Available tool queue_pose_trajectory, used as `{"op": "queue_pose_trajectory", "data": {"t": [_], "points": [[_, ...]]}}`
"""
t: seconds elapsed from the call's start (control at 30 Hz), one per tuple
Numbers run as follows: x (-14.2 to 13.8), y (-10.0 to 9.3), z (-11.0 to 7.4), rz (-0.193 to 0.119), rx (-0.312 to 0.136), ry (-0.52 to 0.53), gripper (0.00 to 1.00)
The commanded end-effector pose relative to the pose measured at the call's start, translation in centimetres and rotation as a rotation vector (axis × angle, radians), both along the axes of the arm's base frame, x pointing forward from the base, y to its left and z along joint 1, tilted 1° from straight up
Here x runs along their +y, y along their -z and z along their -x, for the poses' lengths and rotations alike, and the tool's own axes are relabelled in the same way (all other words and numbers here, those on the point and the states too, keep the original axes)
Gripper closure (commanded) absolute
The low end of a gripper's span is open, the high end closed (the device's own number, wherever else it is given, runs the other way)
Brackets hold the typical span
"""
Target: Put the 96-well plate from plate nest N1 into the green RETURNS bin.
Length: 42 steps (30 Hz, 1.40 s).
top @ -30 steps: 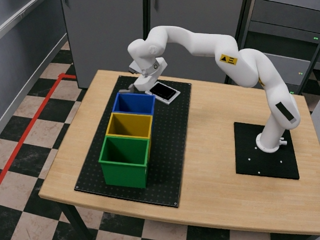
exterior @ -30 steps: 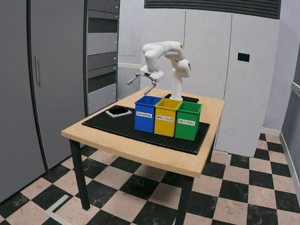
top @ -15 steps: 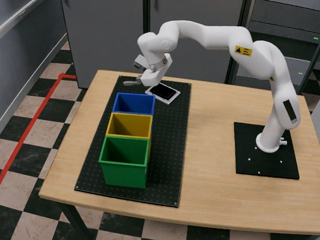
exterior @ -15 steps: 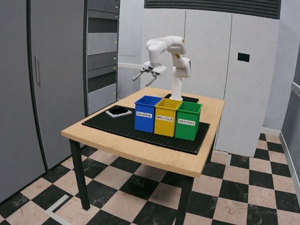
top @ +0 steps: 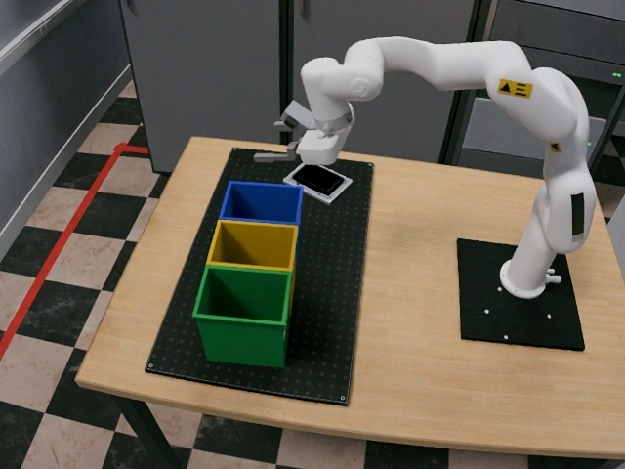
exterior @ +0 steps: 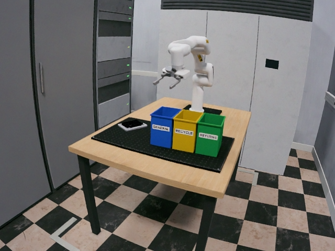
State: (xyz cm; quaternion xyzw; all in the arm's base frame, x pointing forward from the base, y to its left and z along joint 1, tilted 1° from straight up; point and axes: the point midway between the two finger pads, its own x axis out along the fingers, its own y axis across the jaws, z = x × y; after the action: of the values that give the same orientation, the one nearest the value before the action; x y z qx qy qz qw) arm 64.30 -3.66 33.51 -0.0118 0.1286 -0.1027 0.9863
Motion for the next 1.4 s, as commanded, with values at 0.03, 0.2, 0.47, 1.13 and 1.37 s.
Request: {"op": "queue_pose_trajectory", "data": {"t": [0.03, 0.2, 0.47, 1.13, 1.37], "points": [[0.7, -1.0, 1.3, -0.007, -0.059, -0.035, 0.63], [1.3, -1.6, 2.9, -0.015, -0.118, -0.084, 0.63], [2.3, -2.1, 5.5, -0.021, -0.187, -0.141, 0.63], [2.2, 2.9, 10.8, -0.02, -0.275, -0.175, 0.63], [1.9, 4.3, 11.6, -0.02, -0.274, -0.175, 0.63]]}}
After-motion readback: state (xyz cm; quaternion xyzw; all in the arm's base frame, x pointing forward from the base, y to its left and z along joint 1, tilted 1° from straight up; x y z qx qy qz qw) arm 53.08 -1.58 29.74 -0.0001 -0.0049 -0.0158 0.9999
